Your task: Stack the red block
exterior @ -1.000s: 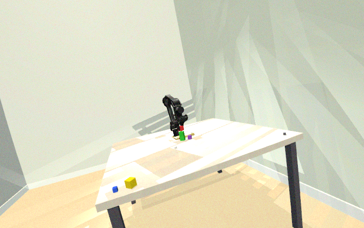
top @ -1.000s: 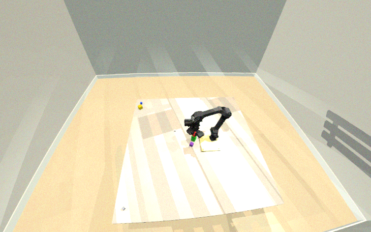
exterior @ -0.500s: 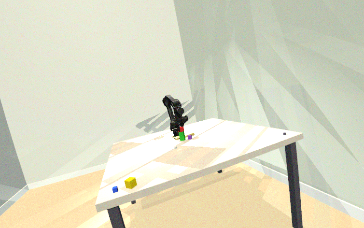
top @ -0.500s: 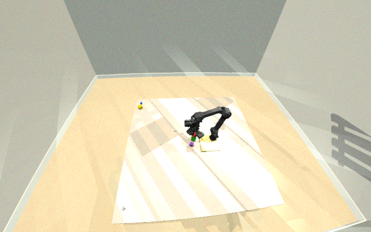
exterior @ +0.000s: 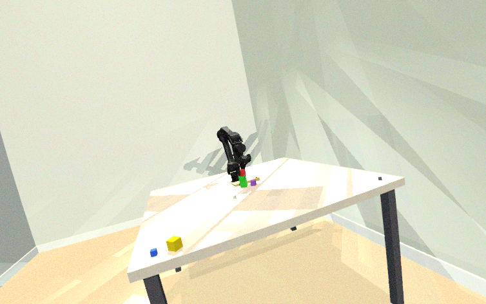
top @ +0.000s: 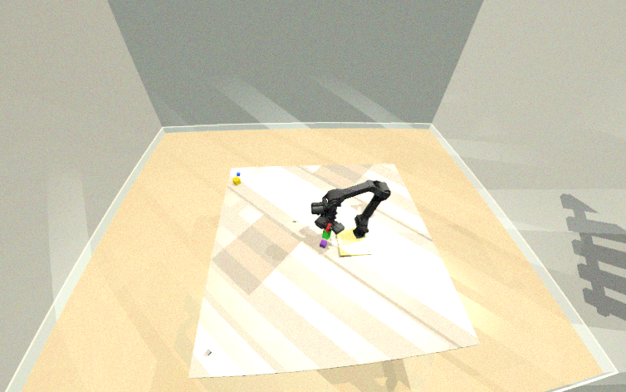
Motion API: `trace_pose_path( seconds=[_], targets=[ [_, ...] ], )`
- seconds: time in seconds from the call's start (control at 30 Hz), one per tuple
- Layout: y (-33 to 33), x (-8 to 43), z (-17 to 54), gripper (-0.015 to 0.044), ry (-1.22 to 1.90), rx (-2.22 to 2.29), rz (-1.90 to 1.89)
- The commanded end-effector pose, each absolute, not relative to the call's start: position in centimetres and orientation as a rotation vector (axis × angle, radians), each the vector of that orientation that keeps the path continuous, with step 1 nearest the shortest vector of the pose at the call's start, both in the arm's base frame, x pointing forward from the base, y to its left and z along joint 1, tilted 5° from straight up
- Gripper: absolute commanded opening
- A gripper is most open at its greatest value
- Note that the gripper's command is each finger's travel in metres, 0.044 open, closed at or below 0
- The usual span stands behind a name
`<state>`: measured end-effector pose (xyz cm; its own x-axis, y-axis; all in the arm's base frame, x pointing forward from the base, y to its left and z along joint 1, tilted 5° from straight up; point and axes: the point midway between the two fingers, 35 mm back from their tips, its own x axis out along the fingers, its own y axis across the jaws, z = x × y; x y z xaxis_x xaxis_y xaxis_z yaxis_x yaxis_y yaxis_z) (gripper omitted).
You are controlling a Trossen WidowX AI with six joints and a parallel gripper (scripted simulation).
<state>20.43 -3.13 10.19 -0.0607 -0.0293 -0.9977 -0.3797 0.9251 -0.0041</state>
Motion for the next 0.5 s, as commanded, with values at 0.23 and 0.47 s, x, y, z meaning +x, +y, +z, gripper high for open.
trace_pose_path(
  seconds=[0.23, 0.47],
  targets=[
    [-3.13, 20.45, 10.21, 0.0053, 1.614, -0.322, 0.294],
    [-3.13, 20.45, 10.21, 0.0236, 1.614, -0.322, 0.294]
  ],
)
